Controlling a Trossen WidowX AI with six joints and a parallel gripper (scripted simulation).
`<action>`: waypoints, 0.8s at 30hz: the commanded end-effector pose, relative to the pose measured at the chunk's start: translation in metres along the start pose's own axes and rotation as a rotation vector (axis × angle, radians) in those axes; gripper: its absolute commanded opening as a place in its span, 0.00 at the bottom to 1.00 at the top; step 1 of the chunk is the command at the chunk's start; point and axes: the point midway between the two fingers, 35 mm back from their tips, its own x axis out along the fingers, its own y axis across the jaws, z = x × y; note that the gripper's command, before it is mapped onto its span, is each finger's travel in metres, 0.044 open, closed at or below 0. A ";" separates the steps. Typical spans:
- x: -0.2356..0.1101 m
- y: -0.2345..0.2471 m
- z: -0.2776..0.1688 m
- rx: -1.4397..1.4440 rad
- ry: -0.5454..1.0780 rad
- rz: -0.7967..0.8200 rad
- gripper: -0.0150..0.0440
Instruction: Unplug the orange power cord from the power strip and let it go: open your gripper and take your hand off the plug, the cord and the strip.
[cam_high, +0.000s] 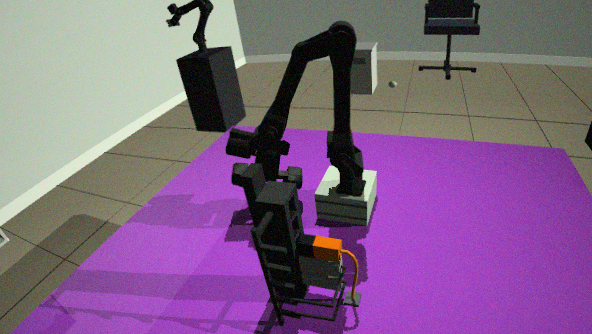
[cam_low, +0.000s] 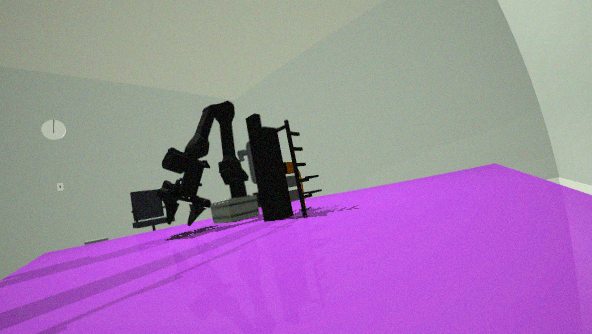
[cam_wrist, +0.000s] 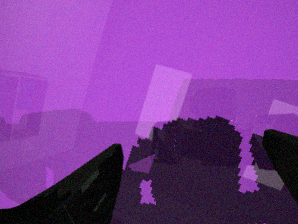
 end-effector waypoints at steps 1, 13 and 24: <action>0.000 0.001 0.000 -0.005 0.001 0.003 0.89; -0.071 0.101 -0.076 -0.655 0.086 0.330 0.53; -0.179 0.145 -0.172 -1.267 0.098 0.698 0.53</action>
